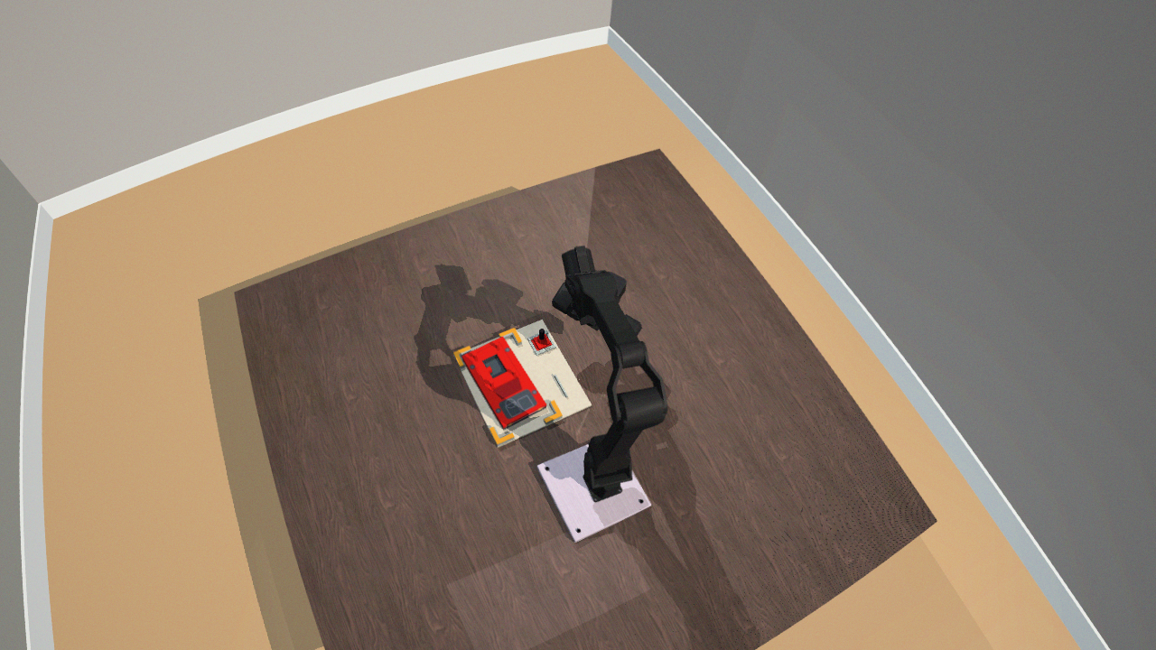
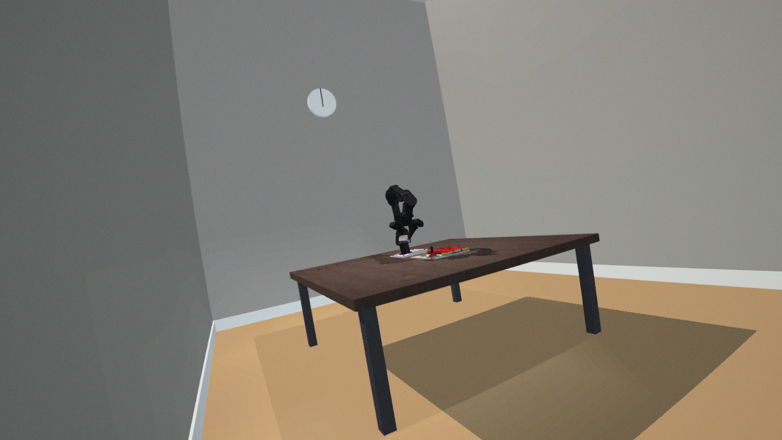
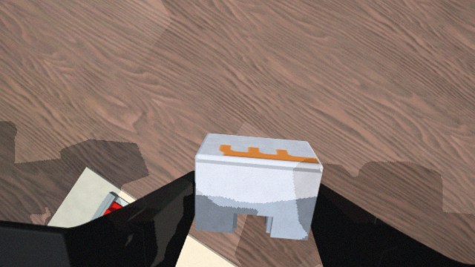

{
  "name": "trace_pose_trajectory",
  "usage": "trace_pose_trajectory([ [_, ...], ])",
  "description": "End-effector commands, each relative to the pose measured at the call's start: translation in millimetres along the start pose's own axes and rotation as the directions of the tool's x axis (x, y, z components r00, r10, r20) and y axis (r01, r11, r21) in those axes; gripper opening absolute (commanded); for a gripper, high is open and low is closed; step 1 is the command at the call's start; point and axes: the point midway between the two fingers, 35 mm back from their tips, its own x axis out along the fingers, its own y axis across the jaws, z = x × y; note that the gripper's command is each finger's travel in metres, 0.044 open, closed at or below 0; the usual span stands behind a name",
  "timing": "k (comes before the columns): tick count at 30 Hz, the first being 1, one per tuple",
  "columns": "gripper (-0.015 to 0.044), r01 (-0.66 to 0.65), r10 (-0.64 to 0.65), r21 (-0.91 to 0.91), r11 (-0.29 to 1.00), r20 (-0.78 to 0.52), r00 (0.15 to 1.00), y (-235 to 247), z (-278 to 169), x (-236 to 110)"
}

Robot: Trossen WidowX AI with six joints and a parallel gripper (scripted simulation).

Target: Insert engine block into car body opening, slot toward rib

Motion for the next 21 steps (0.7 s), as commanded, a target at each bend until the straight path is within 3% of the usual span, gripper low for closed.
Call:
trace_pose_trajectory([
  [1,0.0,-0.001,0.0,0.007,1.0,0.117,0.993,0.3,-3.2,-0.2],
  [12,0.0,-0.008,0.0,0.017,1.0,0.44,0.898,-0.1,-15.4,1.8],
  [21,0.0,-0.01,-0.001,0.018,1.0,0.507,0.862,0.3,-21.0,8.3],
])
